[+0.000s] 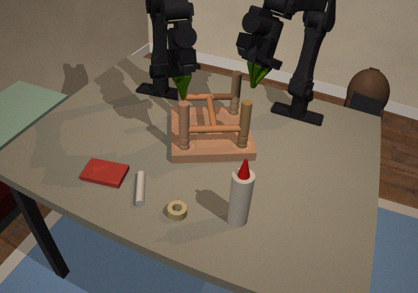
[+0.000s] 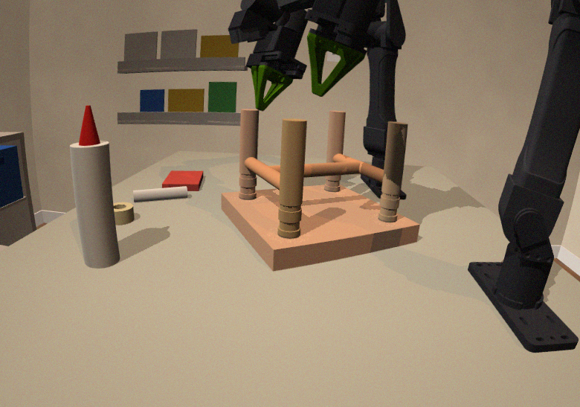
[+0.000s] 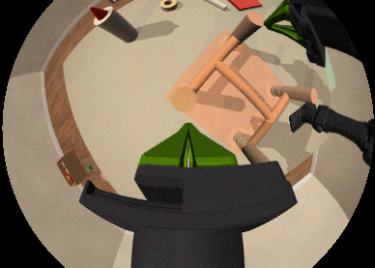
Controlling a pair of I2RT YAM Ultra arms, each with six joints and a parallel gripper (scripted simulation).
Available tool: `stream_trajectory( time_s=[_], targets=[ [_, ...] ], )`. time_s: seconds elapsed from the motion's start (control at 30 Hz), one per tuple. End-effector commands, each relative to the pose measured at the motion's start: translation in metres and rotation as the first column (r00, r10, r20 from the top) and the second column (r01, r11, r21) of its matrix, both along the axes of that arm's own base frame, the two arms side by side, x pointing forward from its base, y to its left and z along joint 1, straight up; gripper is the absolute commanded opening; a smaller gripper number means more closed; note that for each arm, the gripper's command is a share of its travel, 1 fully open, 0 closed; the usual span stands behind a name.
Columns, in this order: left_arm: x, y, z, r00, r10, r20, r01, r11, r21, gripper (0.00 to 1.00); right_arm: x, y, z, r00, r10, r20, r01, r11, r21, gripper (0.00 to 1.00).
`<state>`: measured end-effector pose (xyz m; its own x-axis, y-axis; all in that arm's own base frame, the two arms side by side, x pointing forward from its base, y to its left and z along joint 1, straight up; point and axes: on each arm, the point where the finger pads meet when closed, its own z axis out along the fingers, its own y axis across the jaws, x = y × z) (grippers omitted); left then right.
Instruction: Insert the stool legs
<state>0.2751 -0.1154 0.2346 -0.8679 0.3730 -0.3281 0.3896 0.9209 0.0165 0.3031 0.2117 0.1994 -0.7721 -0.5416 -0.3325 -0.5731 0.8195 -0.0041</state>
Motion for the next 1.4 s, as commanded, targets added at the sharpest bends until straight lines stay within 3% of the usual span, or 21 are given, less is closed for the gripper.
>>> stream_trajectory(
  time_s=[0.0,0.13,0.17,0.3,0.63,0.7,0.93,1.0,1.07,1.17,1.27,1.33,1.37],
  targets=[
    [-0.012,0.001,0.019,1.0,-0.006,-0.013,0.006,1.0,0.007,0.0,0.003,0.003,0.015,0.999,0.003,0.041,-0.004,1.0,0.023,0.0],
    [-0.009,0.006,0.019,1.0,0.015,0.016,-0.014,1.0,-0.009,0.0,0.003,0.003,0.015,0.999,0.003,0.041,-0.004,1.0,0.023,0.0],
    [-0.011,0.007,0.005,1.0,0.013,-0.024,-0.013,1.0,0.009,0.0,0.003,0.003,0.015,0.999,0.003,0.041,-0.004,1.0,0.023,0.0],
    [-0.007,0.007,0.018,1.0,0.017,0.011,-0.017,1.0,-0.006,0.0,0.003,0.003,0.015,0.999,0.003,0.041,-0.004,1.0,0.023,0.0],
    [-0.01,0.009,0.013,1.0,0.018,-0.003,-0.018,1.0,0.0,0.0,-0.006,-0.003,0.029,0.999,0.004,0.033,-0.004,1.0,0.018,0.0],
    [-0.01,0.009,0.013,1.0,0.018,-0.003,-0.018,1.0,0.0,0.0,-0.001,0.001,0.017,1.0,0.004,0.011,-0.004,1.0,0.002,0.0],
    [-0.01,0.009,0.013,1.0,0.018,-0.003,-0.018,1.0,0.0,0.0,-0.007,-0.003,0.038,0.999,0.005,0.045,-0.006,1.0,0.026,0.0],
    [-0.01,0.009,0.013,1.0,0.018,-0.003,-0.018,1.0,0.0,0.0,-0.013,-0.006,0.031,1.0,0.006,-0.023,-0.007,1.0,-0.022,0.0],
    [-0.01,0.009,0.013,1.0,0.018,-0.003,-0.018,1.0,0.0,0.0,-0.02,-0.009,0.051,1.0,0.007,0.006,-0.007,1.0,-0.002,0.0],
    [-0.01,0.009,0.013,1.0,0.018,-0.003,-0.018,1.0,0.0,0.0,-0.021,-0.008,0.051,1.0,0.01,-0.022,-0.01,1.0,-0.022,0.0],
    [-0.01,0.009,0.013,1.0,0.018,-0.003,-0.018,1.0,0.0,0.0,-0.017,-0.009,0.066,0.999,0.001,0.043,-0.003,1.0,0.029,0.0],
    [-0.01,0.009,0.013,1.0,0.018,-0.003,-0.018,1.0,0.0,0.0,-0.023,-0.013,0.044,1.0,0.002,-0.011,-0.002,1.0,-0.009,0.0],
    [-0.01,0.009,0.013,1.0,0.018,-0.003,-0.018,1.0,0.0,0.0,-0.019,-0.011,0.05,1.0,0.002,0.015,-0.002,1.0,0.01,0.0]
  ],
)
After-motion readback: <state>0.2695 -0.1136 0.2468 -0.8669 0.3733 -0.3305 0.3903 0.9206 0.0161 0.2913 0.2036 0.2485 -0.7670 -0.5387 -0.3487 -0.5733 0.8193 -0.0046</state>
